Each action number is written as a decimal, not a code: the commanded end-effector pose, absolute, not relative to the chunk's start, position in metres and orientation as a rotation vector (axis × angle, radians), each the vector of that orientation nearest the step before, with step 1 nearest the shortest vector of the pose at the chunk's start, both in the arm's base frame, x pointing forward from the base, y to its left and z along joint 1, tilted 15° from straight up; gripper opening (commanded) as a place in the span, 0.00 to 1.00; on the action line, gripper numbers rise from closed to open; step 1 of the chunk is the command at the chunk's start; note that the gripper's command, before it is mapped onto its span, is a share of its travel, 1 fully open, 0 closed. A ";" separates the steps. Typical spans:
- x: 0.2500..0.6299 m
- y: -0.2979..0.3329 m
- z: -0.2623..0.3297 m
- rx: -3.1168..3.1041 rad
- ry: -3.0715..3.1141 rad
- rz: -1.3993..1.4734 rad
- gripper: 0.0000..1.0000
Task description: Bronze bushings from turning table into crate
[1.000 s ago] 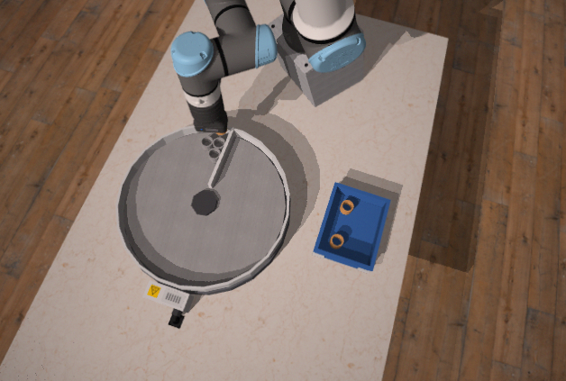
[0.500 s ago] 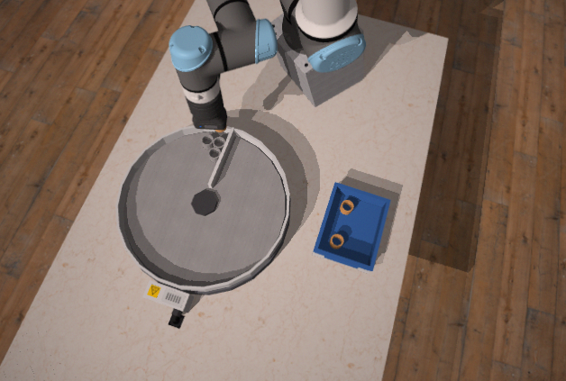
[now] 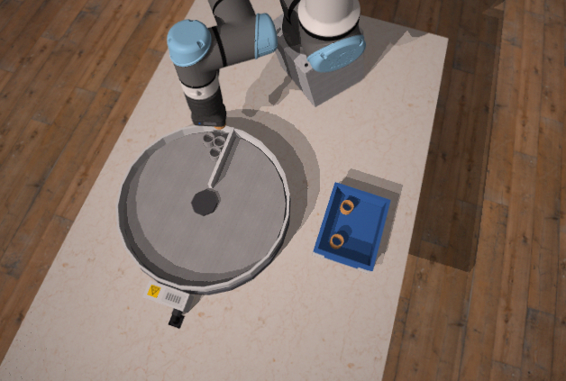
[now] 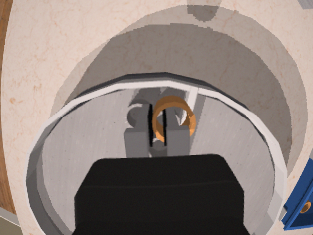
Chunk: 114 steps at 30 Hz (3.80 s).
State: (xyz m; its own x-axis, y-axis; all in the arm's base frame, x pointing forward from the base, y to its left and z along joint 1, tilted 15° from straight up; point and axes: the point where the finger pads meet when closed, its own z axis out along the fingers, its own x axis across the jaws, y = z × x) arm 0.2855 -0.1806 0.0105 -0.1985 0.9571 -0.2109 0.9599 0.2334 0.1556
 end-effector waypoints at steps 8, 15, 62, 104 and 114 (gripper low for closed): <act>0.284 -0.180 0.017 1.797 2.247 -0.014 0.00; 0.303 -0.129 0.012 1.796 2.247 -0.014 0.00; 0.347 -0.008 0.000 1.791 2.251 -0.006 0.00; 0.394 0.123 -0.012 1.789 2.255 -0.002 0.00; 0.405 0.154 -0.015 1.788 2.256 -0.001 0.00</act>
